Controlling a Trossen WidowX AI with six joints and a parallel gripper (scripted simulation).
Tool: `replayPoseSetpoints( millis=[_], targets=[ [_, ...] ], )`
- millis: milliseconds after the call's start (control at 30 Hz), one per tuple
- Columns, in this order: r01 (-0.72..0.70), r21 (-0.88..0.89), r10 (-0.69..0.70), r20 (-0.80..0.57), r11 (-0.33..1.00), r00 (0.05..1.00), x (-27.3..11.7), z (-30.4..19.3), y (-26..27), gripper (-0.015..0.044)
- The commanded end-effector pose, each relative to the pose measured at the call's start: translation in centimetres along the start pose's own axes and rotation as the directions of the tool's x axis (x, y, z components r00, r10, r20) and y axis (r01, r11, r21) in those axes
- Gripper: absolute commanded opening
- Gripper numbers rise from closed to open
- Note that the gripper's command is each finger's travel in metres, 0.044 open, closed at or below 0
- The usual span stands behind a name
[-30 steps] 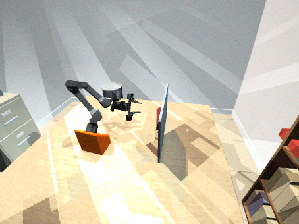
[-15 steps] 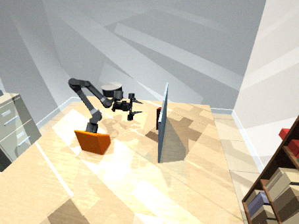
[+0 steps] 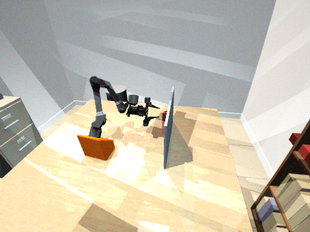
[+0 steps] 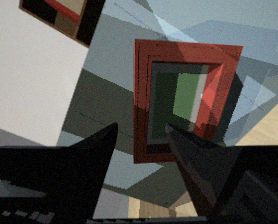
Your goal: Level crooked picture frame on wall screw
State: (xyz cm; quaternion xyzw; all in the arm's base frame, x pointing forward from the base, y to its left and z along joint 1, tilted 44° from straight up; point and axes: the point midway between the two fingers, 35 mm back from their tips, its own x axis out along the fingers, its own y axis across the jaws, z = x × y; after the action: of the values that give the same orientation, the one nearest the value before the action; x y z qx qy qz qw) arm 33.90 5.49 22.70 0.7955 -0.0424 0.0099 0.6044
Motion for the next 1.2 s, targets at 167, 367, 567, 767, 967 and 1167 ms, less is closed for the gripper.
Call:
replayPoseSetpoints(
  millis=[167, 367, 567, 767, 967, 1167],
  targets=[
    [-0.005, 0.006, 0.005, -0.008, 1.000, 1.000, 0.5, -0.1, 0.1, 0.0260],
    [-0.005, 0.006, 0.005, -0.008, 1.000, 1.000, 0.5, -0.1, 0.1, 0.0260],
    [-0.005, 0.006, 0.005, -0.008, 1.000, 1.000, 1.0, -0.1, 0.1, 0.0260],
    [-0.006, 0.006, 0.006, -0.008, 1.000, 1.000, 2.0, -0.1, 0.2, 0.0260],
    [-0.006, 0.006, 0.007, -0.008, 1.000, 1.000, 2.9, -0.2, 0.2, 0.0260],
    [-0.007, 0.006, 0.007, -0.008, 1.000, 1.000, 3.9, -0.1, 0.2, 0.0260]
  ],
)
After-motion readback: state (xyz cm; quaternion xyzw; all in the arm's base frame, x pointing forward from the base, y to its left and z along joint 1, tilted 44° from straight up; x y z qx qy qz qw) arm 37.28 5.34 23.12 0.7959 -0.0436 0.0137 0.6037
